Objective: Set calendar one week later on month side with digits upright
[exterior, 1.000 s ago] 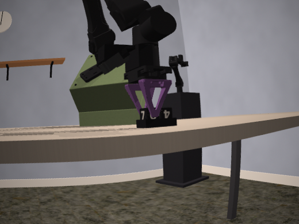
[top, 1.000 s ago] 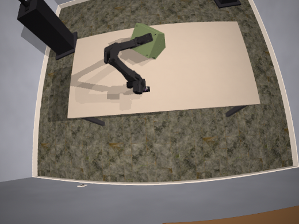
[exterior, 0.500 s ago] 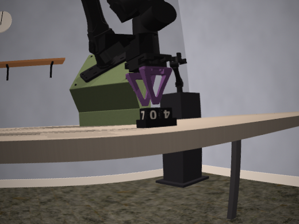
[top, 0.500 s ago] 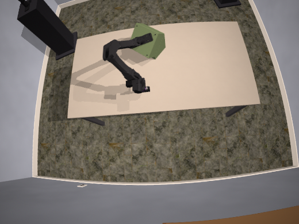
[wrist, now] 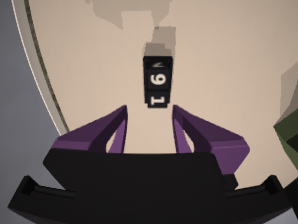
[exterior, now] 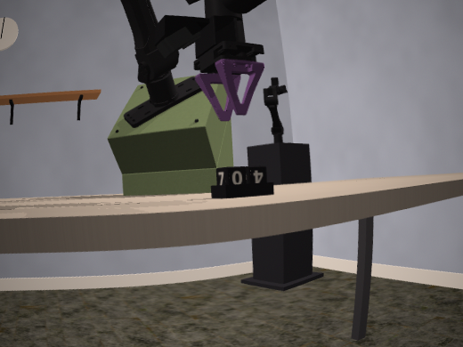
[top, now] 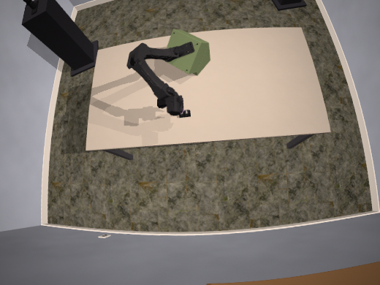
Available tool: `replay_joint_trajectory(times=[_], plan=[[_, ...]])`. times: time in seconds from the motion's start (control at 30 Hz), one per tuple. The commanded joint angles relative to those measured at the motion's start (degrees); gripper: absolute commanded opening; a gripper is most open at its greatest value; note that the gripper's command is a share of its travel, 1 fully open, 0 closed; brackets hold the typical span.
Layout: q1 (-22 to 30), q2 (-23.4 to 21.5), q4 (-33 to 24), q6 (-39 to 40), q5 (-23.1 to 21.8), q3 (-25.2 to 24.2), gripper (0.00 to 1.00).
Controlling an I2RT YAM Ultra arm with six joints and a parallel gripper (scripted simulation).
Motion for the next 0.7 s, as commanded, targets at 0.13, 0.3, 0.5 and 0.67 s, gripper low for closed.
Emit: replay_joint_trajectory(times=[0.13,0.3,0.5,0.67], plan=[[0.73,-0.94,-3.31,1.14,1.14,0.4,1.0],[0.73,-0.94,-3.32,1.14,1.14,0.4,1.0],[0.73,-0.94,-3.32,1.14,1.14,0.4,1.0],[0.73,-0.94,-3.32,1.14,1.14,0.4,1.0]])
